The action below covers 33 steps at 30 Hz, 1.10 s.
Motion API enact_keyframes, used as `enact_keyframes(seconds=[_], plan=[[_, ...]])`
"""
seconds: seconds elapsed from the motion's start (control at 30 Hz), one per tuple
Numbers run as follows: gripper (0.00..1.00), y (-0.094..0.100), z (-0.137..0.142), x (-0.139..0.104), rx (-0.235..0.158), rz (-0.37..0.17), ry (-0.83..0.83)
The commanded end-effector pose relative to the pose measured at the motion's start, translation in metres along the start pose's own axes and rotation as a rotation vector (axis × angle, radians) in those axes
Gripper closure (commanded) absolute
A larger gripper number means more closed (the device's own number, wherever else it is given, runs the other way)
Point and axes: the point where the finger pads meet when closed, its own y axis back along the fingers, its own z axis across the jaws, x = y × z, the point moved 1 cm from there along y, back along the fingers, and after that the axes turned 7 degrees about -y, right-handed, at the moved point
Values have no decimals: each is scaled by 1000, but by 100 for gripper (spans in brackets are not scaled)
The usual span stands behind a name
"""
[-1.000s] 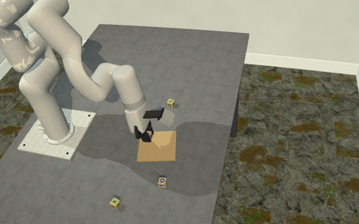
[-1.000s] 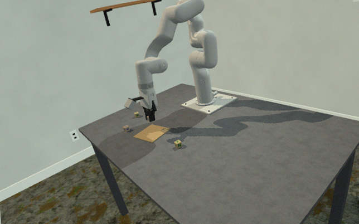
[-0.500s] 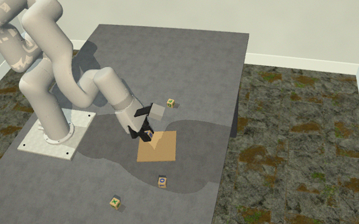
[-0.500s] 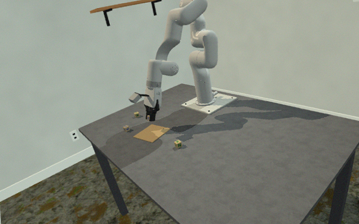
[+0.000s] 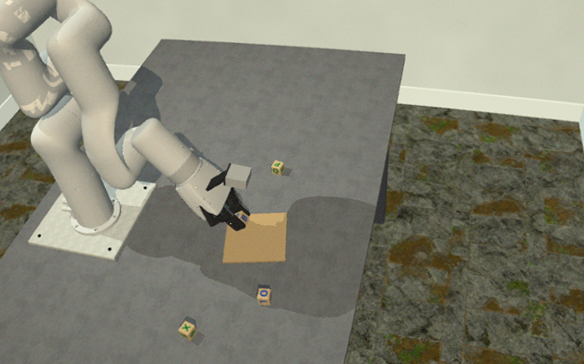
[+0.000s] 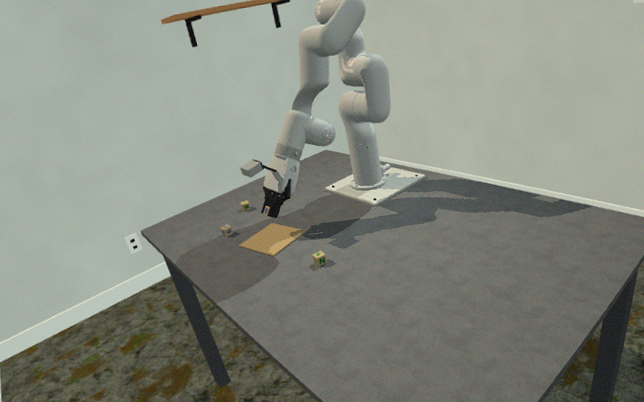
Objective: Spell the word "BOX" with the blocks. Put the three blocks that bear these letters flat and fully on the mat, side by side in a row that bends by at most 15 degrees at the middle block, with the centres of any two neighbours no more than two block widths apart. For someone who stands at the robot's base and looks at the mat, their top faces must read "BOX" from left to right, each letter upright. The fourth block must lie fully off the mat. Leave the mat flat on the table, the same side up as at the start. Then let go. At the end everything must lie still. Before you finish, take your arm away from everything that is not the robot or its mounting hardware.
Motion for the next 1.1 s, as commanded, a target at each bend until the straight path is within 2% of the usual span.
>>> enact_keyframes(seconds=[0.0, 0.37, 0.43, 0.63, 1.07], plan=[[79, -3, 0, -1, 18, 141, -1], [79, -3, 0, -3, 39, 298, -2], [79, -3, 0, -3, 39, 298, -2], [79, -3, 1, -5, 48, 373, -2], [79, -4, 1, -7, 50, 388, -2]])
